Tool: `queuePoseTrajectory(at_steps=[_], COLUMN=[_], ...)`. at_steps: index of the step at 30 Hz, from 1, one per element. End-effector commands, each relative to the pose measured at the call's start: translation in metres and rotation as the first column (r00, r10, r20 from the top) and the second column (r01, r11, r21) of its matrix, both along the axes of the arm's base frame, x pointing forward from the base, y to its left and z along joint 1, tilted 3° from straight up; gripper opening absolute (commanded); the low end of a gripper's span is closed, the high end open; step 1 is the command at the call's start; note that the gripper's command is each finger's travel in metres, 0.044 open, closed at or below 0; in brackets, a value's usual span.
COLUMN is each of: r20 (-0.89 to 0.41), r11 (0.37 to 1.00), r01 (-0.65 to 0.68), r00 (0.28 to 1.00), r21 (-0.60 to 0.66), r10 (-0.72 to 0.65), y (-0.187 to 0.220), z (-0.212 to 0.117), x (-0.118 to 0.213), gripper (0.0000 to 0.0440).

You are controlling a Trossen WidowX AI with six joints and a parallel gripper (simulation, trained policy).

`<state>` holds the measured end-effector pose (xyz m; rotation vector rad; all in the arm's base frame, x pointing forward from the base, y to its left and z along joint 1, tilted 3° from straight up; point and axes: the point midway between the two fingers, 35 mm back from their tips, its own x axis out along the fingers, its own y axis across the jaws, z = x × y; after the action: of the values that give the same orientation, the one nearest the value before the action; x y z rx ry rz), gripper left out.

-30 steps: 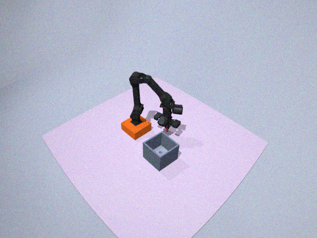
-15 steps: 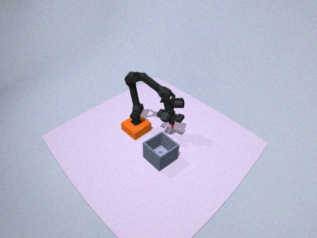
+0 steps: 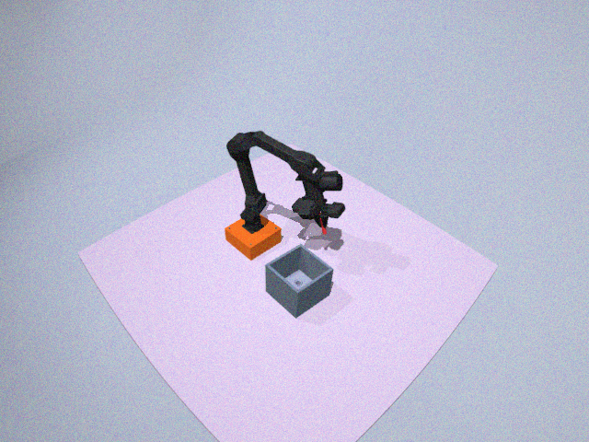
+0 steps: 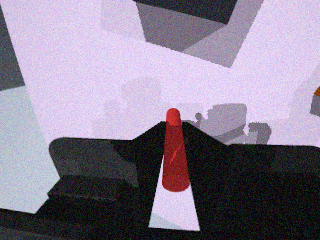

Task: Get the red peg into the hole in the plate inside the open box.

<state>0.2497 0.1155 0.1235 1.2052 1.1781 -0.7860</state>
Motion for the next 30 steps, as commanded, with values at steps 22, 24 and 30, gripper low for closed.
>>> queuePoseTrajectory(at_steps=[22, 24, 30], r20=[0.012, 0.006, -0.015], r11=[0.99, 0.989, 0.986], r01=[0.076, 0.08, 0.091], r00=[0.997, 0.997, 0.995], r21=[-0.119, -0.126, -0.14], r10=[-0.075, -0.08, -0.094], y=[-0.08, -0.085, -0.101], z=[0.027, 0.026, 0.024], x=[0.026, 0.027, 0.032], gripper=[0.0, 0.0, 0.0])
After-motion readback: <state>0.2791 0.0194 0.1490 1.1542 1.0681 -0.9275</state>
